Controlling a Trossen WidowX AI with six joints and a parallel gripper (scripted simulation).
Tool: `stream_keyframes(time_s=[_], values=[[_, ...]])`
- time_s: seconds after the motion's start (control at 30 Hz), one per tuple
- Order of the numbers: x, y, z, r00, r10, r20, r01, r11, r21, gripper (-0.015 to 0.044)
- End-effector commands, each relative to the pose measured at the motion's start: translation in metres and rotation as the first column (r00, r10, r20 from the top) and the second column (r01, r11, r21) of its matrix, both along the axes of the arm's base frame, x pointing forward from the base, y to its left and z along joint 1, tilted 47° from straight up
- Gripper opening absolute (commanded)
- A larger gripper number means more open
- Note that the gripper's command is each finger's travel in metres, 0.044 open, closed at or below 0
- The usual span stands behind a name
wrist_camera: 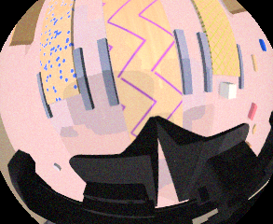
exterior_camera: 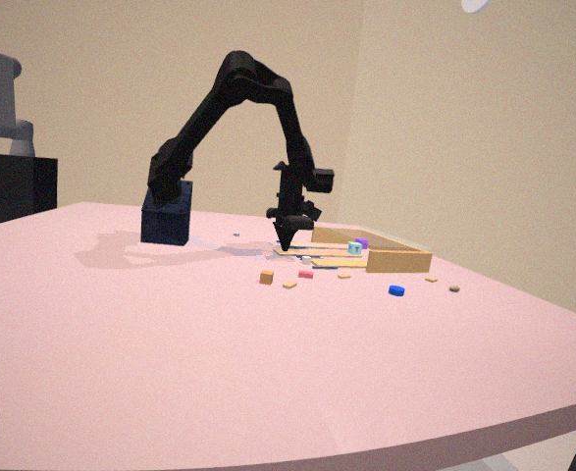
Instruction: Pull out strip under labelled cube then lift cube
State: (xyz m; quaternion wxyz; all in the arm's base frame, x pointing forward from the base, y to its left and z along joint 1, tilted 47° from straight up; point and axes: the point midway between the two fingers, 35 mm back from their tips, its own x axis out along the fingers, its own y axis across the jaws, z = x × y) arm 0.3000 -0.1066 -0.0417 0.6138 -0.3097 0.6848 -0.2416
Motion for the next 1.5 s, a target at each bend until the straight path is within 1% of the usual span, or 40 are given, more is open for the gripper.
stream_keyframes(time_s=[0.0, 1.47], values=[[-0.013, -0.003, -0.002, 1.0, -0.006, -0.026, 0.006, 1.0, -0.003, 0.0], [-0.078, -0.005, 0.006, 1.0, -0.006, -0.03, 0.006, 1.0, -0.003, 0.0]])
